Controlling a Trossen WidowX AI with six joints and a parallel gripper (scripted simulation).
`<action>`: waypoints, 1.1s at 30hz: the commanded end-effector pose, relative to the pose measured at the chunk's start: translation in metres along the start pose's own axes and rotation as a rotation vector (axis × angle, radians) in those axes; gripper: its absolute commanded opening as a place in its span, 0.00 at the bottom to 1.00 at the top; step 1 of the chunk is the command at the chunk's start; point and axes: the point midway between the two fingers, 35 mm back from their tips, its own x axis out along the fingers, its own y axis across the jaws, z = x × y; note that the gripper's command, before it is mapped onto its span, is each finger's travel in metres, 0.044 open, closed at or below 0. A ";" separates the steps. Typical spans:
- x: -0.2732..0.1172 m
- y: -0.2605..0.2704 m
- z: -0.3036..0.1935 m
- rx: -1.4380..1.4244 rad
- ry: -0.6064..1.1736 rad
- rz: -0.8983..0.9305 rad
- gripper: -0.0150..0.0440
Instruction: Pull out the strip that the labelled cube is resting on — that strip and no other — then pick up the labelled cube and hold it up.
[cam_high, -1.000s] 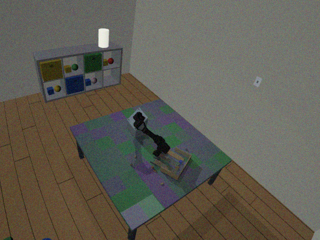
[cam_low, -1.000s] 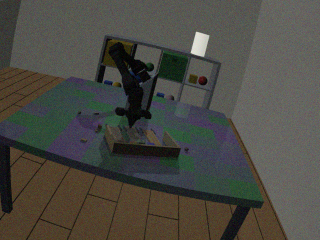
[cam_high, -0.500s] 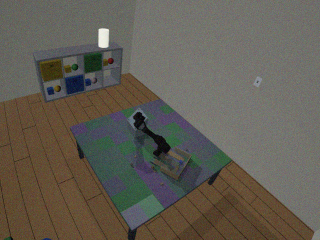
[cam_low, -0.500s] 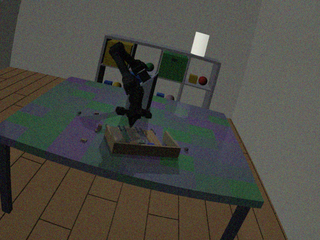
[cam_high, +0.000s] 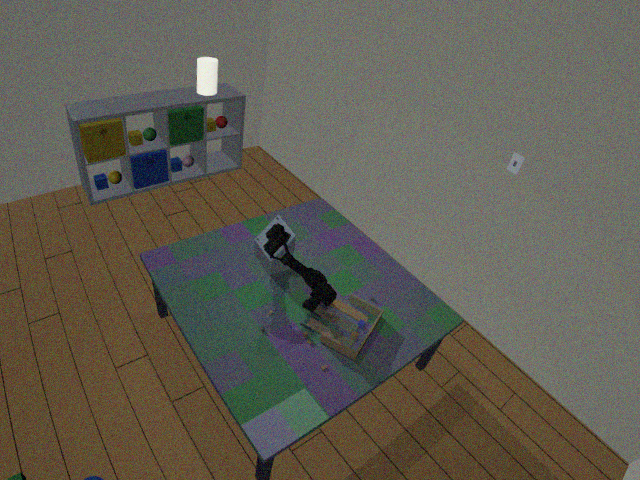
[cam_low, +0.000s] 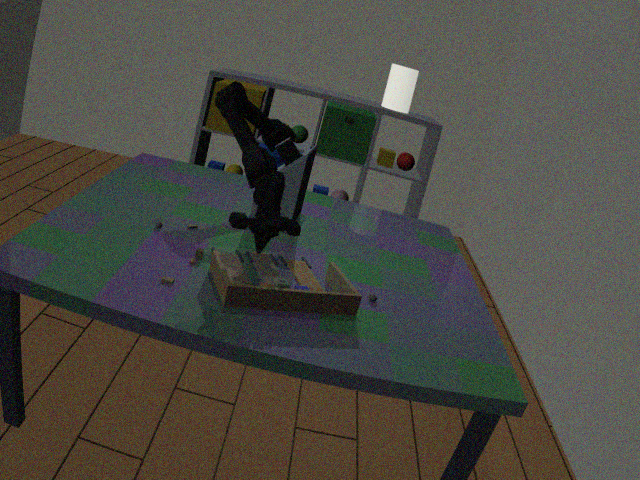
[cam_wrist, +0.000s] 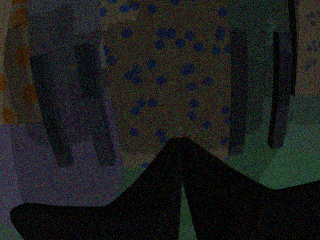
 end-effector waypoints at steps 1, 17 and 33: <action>0.004 0.002 -0.012 -0.009 0.015 0.004 0.25; 0.005 0.002 -0.036 -0.010 0.016 0.004 0.25; 0.006 0.002 -0.060 -0.012 0.018 0.004 0.25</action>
